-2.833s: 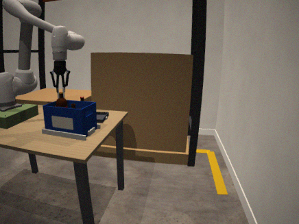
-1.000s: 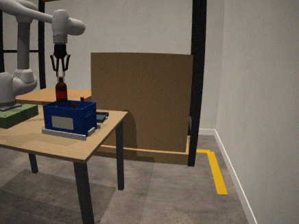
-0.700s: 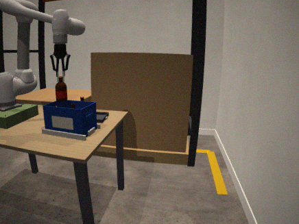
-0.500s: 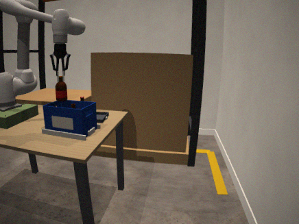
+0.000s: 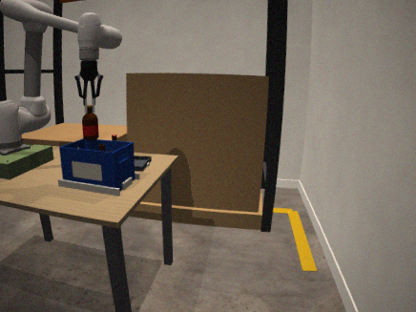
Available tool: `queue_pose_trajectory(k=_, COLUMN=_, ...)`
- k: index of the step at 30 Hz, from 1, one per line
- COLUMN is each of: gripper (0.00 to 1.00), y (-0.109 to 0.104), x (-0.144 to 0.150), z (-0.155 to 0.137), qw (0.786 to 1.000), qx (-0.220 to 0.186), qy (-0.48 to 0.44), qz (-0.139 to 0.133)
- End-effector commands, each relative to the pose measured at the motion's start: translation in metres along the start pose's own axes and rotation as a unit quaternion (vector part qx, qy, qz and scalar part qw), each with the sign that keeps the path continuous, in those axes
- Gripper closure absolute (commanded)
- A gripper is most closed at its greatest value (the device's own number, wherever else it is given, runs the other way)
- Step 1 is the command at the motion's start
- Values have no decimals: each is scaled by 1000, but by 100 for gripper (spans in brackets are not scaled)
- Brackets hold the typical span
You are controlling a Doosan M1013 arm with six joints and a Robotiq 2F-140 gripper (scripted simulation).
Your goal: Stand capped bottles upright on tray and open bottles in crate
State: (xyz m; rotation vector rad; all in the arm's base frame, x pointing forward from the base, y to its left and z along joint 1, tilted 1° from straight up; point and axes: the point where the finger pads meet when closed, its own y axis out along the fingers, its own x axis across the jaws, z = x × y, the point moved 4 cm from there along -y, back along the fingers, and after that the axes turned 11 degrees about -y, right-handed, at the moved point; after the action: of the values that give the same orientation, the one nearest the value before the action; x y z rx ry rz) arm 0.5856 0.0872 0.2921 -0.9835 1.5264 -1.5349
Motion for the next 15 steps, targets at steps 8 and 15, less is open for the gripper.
queue_pose_trajectory(k=8, gripper=100, y=-2, x=-21, z=3, qw=1000, qx=1, qy=0, qz=1)
queue_pose_trajectory(k=15, gripper=100, y=-4, x=-40, z=6, qw=1000, qx=1, qy=0, qz=1)
